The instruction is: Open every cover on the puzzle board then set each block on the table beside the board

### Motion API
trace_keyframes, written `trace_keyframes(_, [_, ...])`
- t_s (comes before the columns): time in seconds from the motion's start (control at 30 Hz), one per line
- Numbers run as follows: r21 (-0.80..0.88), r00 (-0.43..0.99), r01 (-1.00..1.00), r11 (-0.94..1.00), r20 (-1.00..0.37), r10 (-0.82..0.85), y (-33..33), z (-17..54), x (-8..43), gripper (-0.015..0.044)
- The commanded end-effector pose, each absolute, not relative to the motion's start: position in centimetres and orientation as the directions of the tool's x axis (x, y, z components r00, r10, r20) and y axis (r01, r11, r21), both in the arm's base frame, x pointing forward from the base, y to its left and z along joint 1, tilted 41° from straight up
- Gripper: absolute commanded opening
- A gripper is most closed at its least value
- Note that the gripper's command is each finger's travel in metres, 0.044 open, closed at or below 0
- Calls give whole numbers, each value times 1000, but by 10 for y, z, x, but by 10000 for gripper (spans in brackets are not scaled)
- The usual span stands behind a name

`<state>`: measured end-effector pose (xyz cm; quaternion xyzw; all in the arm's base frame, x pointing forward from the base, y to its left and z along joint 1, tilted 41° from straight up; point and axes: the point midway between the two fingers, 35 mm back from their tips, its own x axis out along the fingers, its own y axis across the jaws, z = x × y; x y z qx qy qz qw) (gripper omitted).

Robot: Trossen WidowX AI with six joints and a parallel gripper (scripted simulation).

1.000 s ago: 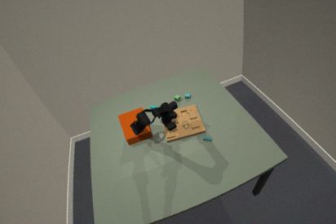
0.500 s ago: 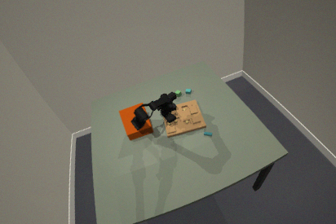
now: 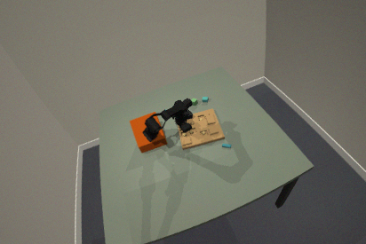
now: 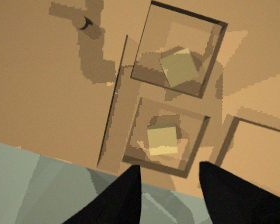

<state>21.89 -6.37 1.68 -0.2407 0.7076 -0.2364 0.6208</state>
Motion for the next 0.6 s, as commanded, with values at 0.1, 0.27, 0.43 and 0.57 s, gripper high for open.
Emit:
trace_keyframes(0.1, [-636, -121, -59, 769, -760, -638, -74, 4, 214, 144])
trace_keyframes(0.27, [-637, -121, -59, 769, -760, -639, -77, 1, 213, 144])
trace_keyframes(0.43, [-637, -121, -59, 769, -760, -639, -77, 1, 213, 144])
trace_keyframes(0.57, [-637, -121, -59, 769, -760, -639, -77, 1, 213, 144])
